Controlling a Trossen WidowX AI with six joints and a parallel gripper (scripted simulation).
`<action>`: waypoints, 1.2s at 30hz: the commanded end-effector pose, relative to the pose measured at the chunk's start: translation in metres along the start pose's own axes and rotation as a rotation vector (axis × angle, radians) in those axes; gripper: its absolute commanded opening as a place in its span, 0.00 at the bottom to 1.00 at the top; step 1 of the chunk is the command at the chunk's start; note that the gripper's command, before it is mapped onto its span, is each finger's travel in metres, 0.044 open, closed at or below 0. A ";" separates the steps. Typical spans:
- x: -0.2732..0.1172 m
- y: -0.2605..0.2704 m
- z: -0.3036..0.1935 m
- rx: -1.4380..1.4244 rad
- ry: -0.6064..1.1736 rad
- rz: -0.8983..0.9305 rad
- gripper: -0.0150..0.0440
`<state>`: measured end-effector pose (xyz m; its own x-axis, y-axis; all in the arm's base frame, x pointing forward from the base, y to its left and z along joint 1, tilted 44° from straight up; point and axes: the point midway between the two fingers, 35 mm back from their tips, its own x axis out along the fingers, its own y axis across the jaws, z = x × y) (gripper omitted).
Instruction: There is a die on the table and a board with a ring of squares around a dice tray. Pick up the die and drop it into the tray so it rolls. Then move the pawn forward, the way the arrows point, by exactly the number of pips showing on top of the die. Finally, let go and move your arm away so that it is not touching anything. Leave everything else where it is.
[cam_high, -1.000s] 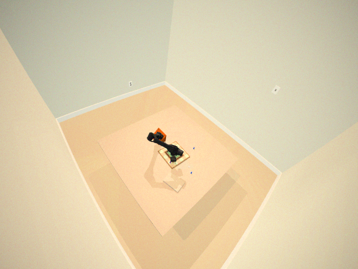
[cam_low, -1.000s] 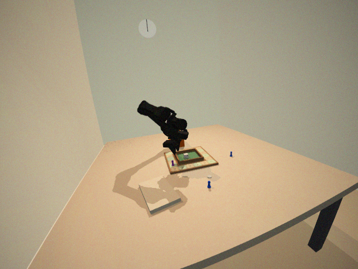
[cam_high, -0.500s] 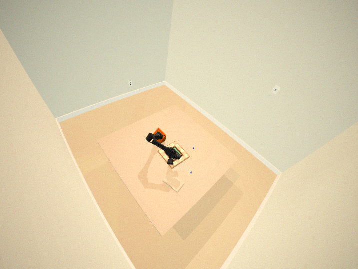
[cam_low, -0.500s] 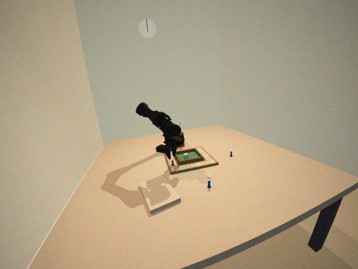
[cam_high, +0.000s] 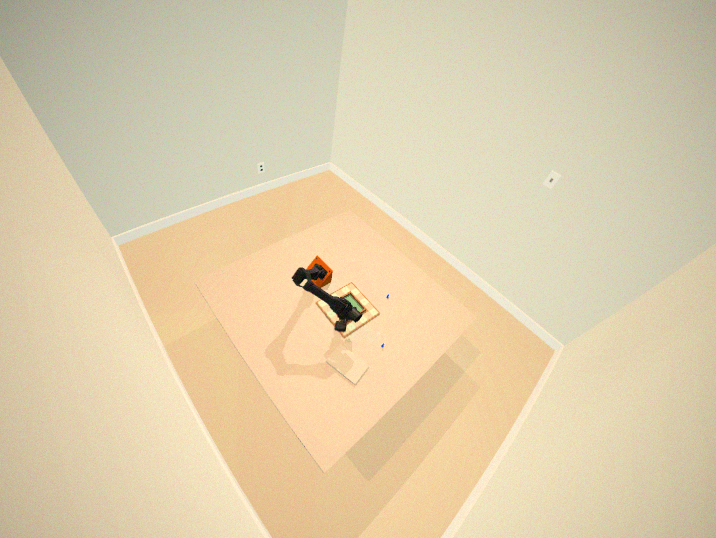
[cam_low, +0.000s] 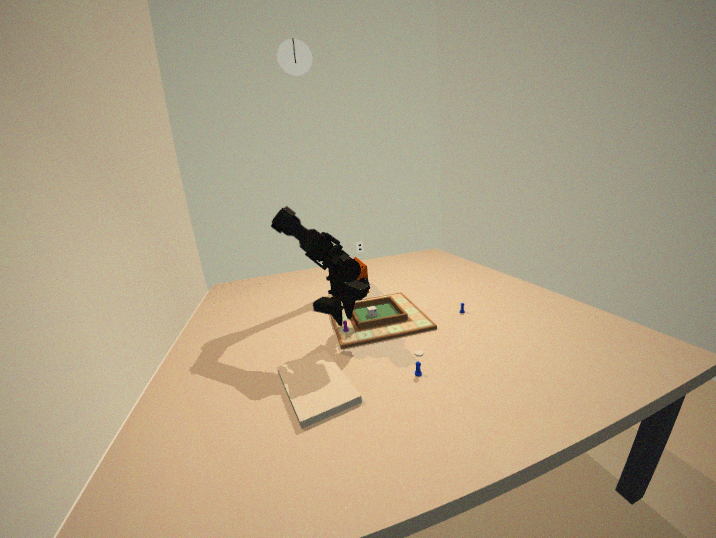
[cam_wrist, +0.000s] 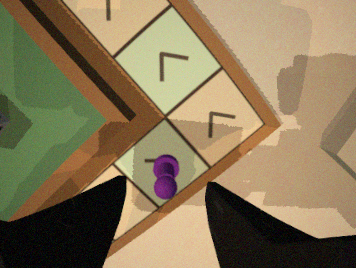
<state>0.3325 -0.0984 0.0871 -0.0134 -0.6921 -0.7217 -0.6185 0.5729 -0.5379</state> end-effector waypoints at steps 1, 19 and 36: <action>0.007 0.000 0.000 -0.005 0.003 -0.002 0.59; 0.020 0.000 -0.001 -0.005 0.004 -0.003 0.34; -0.022 -0.002 0.004 -0.005 -0.002 0.003 0.25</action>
<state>0.3350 -0.0933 0.0923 -0.0176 -0.6928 -0.7209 -0.6246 0.5706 -0.5332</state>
